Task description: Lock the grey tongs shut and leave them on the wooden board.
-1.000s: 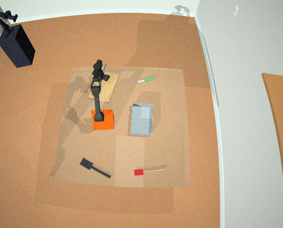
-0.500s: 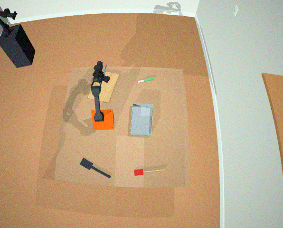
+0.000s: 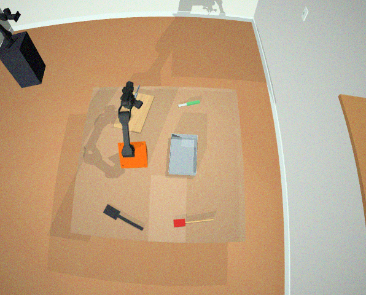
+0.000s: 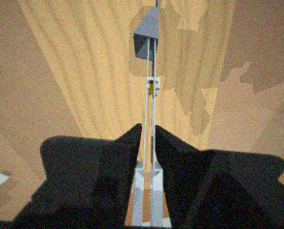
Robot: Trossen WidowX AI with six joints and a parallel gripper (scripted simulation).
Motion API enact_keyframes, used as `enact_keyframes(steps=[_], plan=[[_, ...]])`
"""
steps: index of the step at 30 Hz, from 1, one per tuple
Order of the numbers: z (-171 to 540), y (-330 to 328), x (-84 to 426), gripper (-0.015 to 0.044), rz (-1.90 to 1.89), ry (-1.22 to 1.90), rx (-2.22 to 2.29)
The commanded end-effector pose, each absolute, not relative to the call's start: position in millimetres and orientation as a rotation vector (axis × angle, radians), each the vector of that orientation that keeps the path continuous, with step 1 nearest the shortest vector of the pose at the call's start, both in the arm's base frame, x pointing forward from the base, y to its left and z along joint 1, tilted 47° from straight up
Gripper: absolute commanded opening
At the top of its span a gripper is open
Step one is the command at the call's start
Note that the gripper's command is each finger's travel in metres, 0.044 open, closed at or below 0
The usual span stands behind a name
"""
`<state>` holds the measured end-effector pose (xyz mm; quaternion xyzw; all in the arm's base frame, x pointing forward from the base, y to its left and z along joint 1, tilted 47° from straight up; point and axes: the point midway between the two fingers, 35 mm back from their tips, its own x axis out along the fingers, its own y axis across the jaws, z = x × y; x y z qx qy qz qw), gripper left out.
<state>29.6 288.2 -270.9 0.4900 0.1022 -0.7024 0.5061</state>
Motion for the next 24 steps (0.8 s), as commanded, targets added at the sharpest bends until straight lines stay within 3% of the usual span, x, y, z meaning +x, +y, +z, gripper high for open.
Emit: enact_keyframes(steps=[1, 24], plan=[[-275, 282, 29, -0.015, -1.699, 0.251, 1.176], [-295, 253, 27, -0.015, -1.716, 0.273, 1.188]])
